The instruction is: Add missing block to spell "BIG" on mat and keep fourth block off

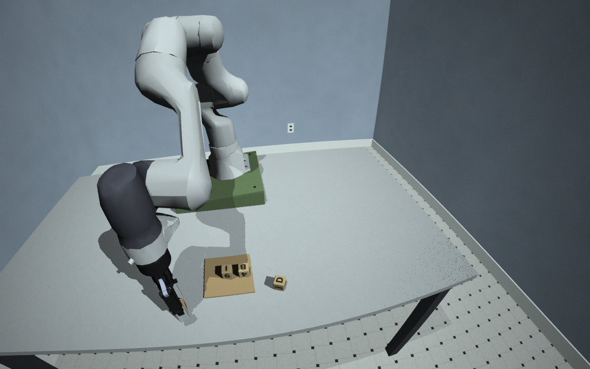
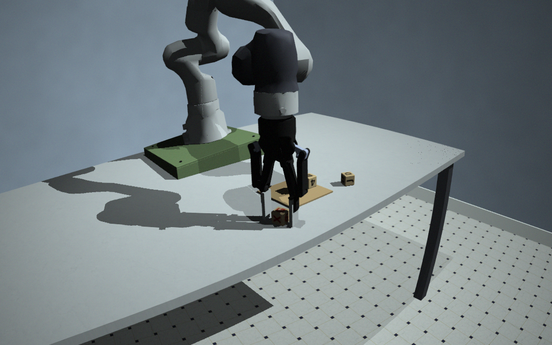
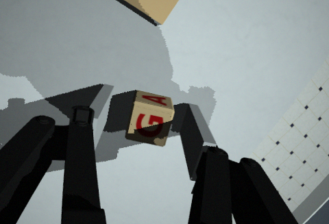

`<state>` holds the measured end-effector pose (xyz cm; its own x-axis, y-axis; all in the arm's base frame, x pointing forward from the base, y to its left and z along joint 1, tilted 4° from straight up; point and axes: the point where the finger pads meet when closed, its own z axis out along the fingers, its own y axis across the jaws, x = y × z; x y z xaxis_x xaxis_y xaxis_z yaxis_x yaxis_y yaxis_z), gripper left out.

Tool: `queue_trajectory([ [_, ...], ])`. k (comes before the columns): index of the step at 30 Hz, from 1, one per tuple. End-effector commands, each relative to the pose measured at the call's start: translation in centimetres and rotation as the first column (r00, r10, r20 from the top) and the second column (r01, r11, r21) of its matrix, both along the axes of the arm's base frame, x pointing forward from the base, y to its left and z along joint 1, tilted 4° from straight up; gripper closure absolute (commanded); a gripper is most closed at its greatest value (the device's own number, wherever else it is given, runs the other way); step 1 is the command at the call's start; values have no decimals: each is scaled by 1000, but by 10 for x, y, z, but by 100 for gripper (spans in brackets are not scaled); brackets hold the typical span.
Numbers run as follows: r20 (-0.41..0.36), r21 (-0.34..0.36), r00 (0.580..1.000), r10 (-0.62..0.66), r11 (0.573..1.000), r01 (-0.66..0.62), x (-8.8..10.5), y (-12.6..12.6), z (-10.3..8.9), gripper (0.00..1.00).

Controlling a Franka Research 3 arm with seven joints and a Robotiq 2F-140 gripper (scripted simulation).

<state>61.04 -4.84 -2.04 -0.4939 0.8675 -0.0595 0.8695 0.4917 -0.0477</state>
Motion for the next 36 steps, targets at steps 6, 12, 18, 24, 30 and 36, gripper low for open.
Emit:
queue_trajectory([
  [6, 4, 1, 1000, 3, 1000, -3, 2, 0, 0, 72],
  [12, 4, 1, 1000, 3, 1000, -3, 2, 0, 0, 72],
  [18, 4, 1, 1000, 3, 1000, -3, 2, 0, 0, 72],
  [24, 4, 1, 1000, 3, 1000, -3, 2, 0, 0, 84],
  [30, 4, 1, 1000, 3, 1000, -3, 2, 0, 0, 84],
  [36, 4, 1, 1000, 3, 1000, -3, 2, 0, 0, 84],
])
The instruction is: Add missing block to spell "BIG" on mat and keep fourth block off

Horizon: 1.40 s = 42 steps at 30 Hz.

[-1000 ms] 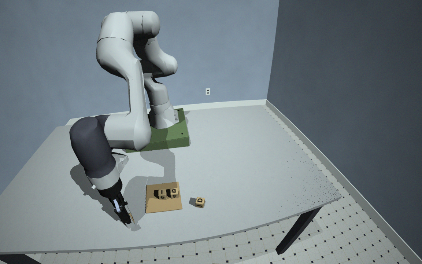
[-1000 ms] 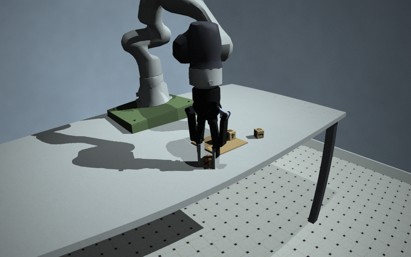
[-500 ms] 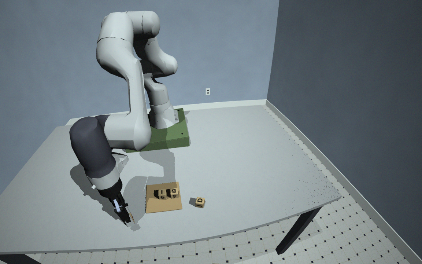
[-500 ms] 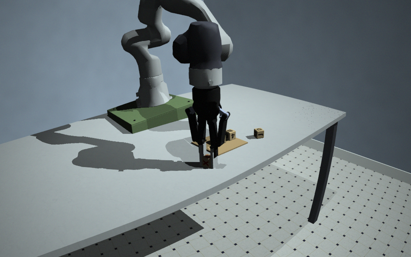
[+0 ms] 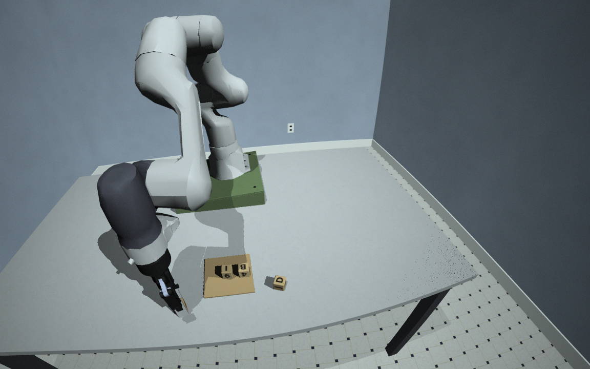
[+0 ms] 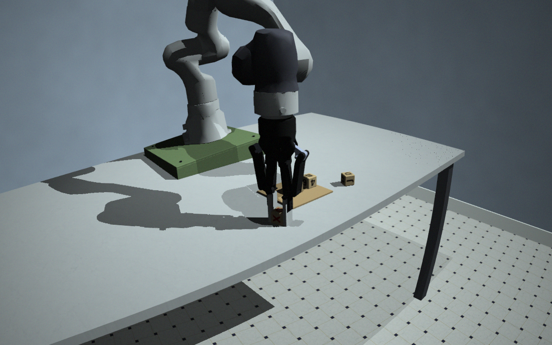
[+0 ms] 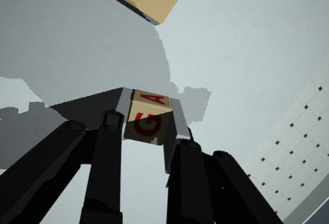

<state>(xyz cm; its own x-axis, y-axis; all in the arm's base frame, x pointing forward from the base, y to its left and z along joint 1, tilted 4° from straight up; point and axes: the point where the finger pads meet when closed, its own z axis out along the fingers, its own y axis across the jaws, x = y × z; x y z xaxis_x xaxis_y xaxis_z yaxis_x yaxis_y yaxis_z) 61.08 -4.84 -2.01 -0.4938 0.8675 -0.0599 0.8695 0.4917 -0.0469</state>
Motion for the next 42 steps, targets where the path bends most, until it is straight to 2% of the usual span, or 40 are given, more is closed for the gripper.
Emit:
queue_trajectory([
  [1, 3, 1, 1000, 3, 1000, -3, 1, 0, 0, 84],
  [21, 3, 1, 1000, 3, 1000, -3, 1, 0, 3, 84],
  [25, 3, 1, 1000, 3, 1000, -3, 1, 1, 19, 84],
  [32, 3, 1, 1000, 3, 1000, -3, 2, 5, 70, 84],
  [34, 3, 1, 1000, 3, 1000, -3, 2, 5, 70, 84],
  [38, 3, 1, 1000, 3, 1000, -3, 2, 7, 92, 84],
  [42, 3, 1, 1000, 3, 1000, -3, 2, 7, 100, 84],
])
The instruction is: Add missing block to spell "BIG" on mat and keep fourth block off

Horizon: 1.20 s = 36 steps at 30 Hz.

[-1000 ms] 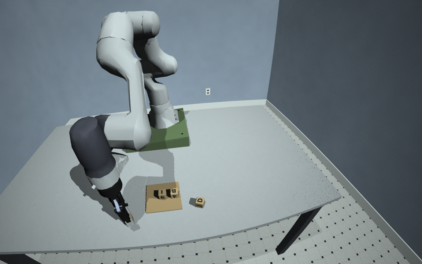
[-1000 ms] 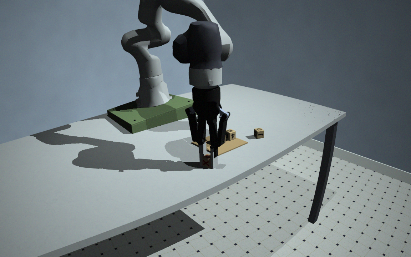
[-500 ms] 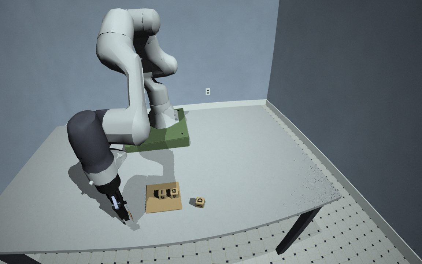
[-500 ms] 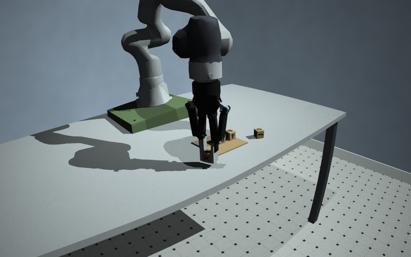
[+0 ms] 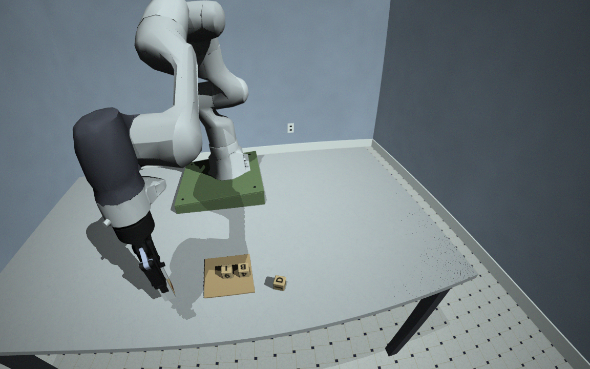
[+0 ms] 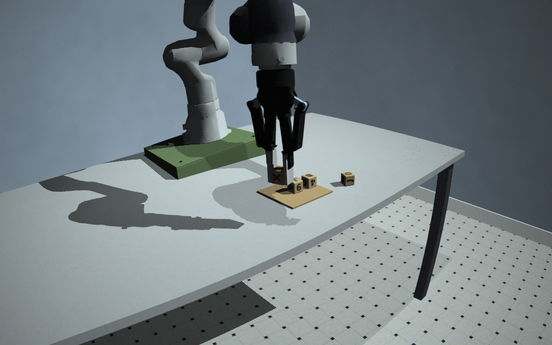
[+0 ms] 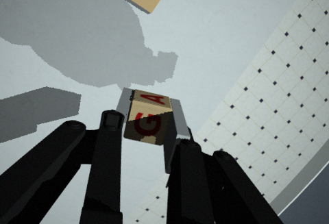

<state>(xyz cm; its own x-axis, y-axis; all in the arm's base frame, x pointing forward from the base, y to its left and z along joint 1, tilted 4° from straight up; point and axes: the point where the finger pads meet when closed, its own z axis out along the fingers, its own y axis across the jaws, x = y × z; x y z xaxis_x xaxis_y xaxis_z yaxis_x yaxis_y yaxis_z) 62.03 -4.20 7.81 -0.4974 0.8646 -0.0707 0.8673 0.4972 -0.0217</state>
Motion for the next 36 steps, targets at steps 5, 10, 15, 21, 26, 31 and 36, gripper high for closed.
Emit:
queue_trajectory([
  [5, -24, -2, 1000, -4, 1000, 4, -7, 1, 2, 84],
  [10, -24, -2, 1000, -3, 1000, 3, -7, 1, 2, 84],
  [15, -31, 3, 994, 101, 995, -101, -11, 4, 2, 84],
  [21, -38, 9, 973, 229, 973, -229, -16, 9, 2, 84],
  [26, -41, 12, 961, 273, 962, -273, -17, 10, 3, 84],
  [31, -45, 17, 929, 367, 930, -367, -21, 13, 3, 84],
  [36, -48, 21, 899, 435, 900, -435, -24, 16, 3, 84],
])
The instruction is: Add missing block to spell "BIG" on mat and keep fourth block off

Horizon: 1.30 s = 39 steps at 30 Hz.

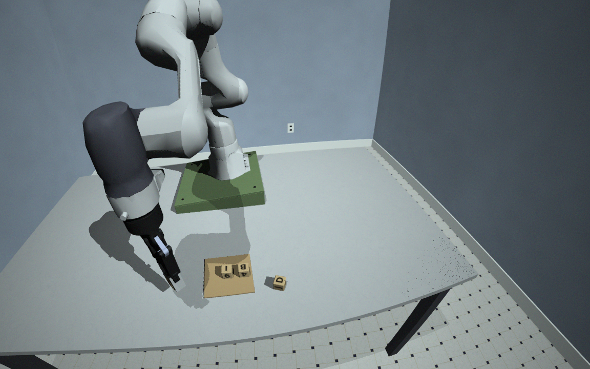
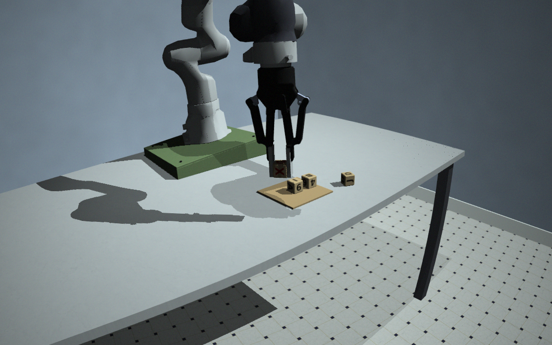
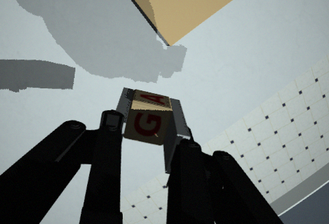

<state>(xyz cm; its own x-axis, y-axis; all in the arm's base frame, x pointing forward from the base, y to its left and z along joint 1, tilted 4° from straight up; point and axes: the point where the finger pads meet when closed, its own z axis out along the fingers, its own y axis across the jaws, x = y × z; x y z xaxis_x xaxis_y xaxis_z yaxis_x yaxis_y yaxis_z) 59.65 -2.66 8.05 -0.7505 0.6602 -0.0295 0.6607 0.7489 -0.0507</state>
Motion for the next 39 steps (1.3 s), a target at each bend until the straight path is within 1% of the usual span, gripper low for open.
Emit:
queue_trajectory([
  [1, -3, 0, 990, 139, 990, -139, -1, 1, 1, 84],
  [5, -6, 2, 981, 196, 981, -196, -3, 2, 1, 84],
  [7, -6, 2, 981, 196, 981, -196, -3, 2, 1, 84],
  [8, -8, 4, 972, 236, 972, -236, -4, 4, 1, 84],
  [18, -14, 10, 926, 376, 927, -376, -10, 8, 2, 84],
  [22, -16, 12, 903, 430, 903, -430, -12, 10, 2, 84],
  [24, -16, 12, 903, 430, 903, -430, -12, 10, 2, 84],
  [25, -17, 14, 885, 466, 885, -466, -14, 11, 2, 84],
  [30, -20, 17, 849, 528, 849, -528, -16, 13, 2, 84],
  [39, -23, 22, 771, 636, 772, -635, -22, 17, 3, 84],
])
